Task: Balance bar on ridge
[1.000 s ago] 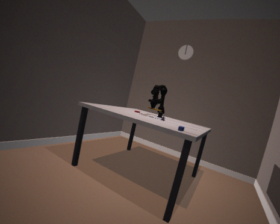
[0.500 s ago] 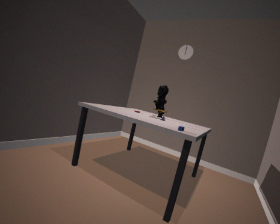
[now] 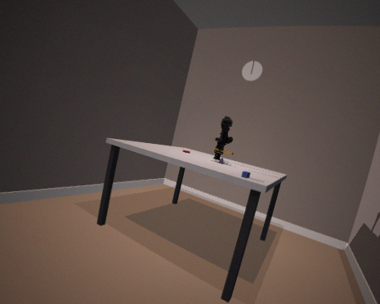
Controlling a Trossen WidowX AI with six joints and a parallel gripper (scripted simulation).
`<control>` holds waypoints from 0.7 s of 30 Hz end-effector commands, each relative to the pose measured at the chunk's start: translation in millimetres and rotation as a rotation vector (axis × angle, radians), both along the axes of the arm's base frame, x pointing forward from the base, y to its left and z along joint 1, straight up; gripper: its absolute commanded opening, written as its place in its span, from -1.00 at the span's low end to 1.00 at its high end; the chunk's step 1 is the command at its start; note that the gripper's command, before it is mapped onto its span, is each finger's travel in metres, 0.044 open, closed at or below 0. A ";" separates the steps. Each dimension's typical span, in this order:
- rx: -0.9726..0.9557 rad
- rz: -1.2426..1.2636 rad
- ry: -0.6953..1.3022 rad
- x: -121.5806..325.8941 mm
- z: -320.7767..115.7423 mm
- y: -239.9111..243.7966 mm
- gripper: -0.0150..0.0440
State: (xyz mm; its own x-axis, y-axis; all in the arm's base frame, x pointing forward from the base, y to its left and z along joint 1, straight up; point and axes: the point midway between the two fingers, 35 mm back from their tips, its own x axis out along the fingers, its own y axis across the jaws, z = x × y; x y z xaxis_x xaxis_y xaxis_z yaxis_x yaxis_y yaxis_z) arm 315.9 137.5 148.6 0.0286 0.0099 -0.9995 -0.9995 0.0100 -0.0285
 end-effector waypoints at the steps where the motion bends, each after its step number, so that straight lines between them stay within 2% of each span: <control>1: 0.003 -0.007 0.001 -1.1 -0.2 3.9 -0.49; 21: 0.003 -0.007 0.001 0.3 -31.0 5.1 -0.49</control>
State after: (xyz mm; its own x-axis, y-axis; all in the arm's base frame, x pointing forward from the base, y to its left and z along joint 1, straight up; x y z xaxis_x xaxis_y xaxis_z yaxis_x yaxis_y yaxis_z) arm 316.1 142.3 122.8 0.0287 0.0094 -0.9995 -0.9995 0.0123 -0.0286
